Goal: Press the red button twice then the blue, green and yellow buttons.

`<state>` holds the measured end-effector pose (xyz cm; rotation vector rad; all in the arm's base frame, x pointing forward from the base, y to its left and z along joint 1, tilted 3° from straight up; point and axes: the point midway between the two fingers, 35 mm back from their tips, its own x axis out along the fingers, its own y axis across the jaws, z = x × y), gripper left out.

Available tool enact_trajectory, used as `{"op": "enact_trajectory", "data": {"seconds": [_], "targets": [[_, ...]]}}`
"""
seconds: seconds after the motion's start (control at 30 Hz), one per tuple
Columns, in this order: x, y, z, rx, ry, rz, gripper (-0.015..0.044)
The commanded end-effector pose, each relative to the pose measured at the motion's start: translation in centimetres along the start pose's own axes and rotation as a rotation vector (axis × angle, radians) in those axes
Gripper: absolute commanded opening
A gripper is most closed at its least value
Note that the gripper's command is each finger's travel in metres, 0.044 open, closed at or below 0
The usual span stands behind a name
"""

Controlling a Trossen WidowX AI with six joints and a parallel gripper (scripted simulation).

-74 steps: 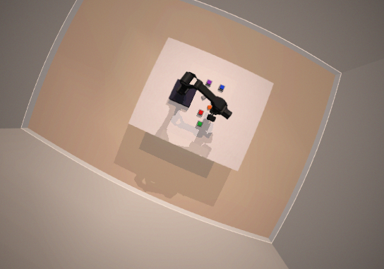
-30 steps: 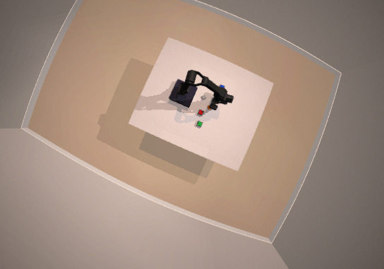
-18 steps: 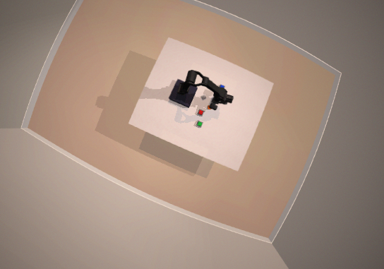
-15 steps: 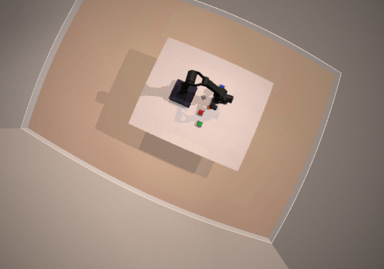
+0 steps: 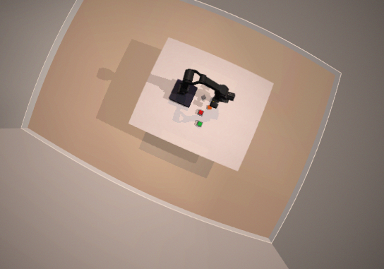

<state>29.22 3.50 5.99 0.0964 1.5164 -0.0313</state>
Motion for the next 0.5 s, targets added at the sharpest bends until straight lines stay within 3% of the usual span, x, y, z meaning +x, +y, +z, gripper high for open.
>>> {"op": "enact_trajectory", "data": {"seconds": [0.0,0.3,0.47], "targets": [[-1.6,4.2,-0.5,-0.014,-0.001,0.005,0.0151],[-6.0,14.4,-5.0,-0.013,0.002,0.015,0.0387],[-6.0,14.4,-5.0,-0.013,0.002,0.015,0.04]]}}
